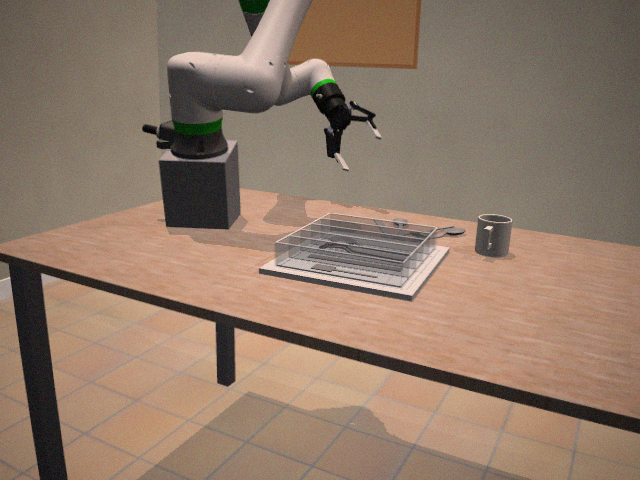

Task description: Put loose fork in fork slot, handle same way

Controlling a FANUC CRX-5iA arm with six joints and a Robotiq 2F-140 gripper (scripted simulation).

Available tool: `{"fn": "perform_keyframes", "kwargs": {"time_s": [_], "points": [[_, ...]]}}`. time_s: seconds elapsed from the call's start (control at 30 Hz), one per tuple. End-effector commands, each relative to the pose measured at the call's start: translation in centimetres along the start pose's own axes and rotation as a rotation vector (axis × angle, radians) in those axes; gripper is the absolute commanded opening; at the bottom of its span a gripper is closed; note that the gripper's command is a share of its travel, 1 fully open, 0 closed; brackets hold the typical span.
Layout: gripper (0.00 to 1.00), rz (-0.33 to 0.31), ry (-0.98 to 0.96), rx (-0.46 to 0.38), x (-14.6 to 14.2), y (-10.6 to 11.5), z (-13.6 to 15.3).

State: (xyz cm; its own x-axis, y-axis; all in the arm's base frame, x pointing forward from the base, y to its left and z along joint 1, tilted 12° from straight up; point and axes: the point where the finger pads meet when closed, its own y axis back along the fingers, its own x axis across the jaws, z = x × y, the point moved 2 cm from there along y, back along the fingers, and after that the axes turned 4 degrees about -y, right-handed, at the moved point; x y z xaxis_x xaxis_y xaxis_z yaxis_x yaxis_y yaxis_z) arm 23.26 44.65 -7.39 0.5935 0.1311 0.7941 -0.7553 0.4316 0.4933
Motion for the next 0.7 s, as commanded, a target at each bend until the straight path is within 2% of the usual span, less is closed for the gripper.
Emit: {"fn": "perform_keyframes", "kwargs": {"time_s": [0.0,0.67], "points": [[1.0,0.0,0.0,0.0,0.01,0.01,-0.01],[1.0,-0.006,-0.006,-0.005,0.27,-0.15,0.06]]}}
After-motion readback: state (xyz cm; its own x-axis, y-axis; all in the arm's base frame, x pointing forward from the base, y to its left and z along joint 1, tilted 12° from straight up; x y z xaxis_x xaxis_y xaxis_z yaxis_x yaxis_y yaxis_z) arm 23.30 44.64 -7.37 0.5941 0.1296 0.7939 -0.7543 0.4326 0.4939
